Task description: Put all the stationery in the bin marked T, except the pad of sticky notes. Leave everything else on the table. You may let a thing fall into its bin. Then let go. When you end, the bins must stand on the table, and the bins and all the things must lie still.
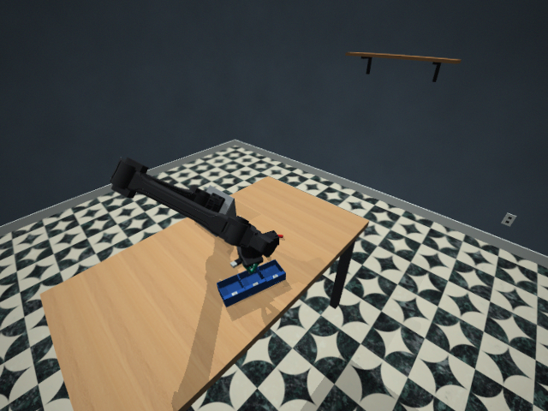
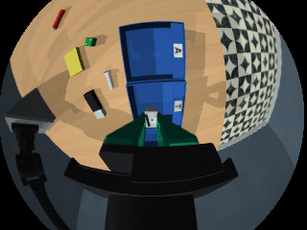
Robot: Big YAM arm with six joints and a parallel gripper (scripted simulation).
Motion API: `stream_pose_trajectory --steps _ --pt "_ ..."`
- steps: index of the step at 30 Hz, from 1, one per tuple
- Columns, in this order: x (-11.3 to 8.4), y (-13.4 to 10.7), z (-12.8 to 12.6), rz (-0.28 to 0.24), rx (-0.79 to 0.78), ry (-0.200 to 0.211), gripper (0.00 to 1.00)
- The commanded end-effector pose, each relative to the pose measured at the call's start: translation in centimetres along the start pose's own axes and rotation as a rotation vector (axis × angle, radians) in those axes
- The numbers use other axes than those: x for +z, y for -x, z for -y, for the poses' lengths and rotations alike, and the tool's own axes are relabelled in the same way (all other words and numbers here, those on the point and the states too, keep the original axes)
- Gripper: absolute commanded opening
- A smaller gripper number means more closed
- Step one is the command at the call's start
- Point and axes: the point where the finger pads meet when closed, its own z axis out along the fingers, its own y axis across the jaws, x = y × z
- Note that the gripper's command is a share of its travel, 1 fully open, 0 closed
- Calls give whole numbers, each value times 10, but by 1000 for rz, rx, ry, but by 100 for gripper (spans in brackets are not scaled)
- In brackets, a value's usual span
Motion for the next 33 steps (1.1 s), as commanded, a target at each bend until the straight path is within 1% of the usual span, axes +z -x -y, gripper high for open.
stream_pose_trajectory --steps 1,2,3,4,5,6,7,9,10,21,33 --pt "-16 -15 31 36 -39 -47 11" --pt "-16 -15 32 36 -39 -47 11" --pt "-22 0 29 41 -73 -58 11" --pt "-19 6 27 38 -84 -52 11" --pt "-18 7 26 39 -84 -53 11" --pt "-14 8 18 34 -96 -42 11" --pt "-12 9 13 30 -103 -36 11" --pt "-12 9 13 30 -103 -36 11" --pt "-18 1 13 36 -87 -50 11" --pt "-15 4 4 34 -78 -45 11" --pt "-10 10 3 30 -83 -34 11"
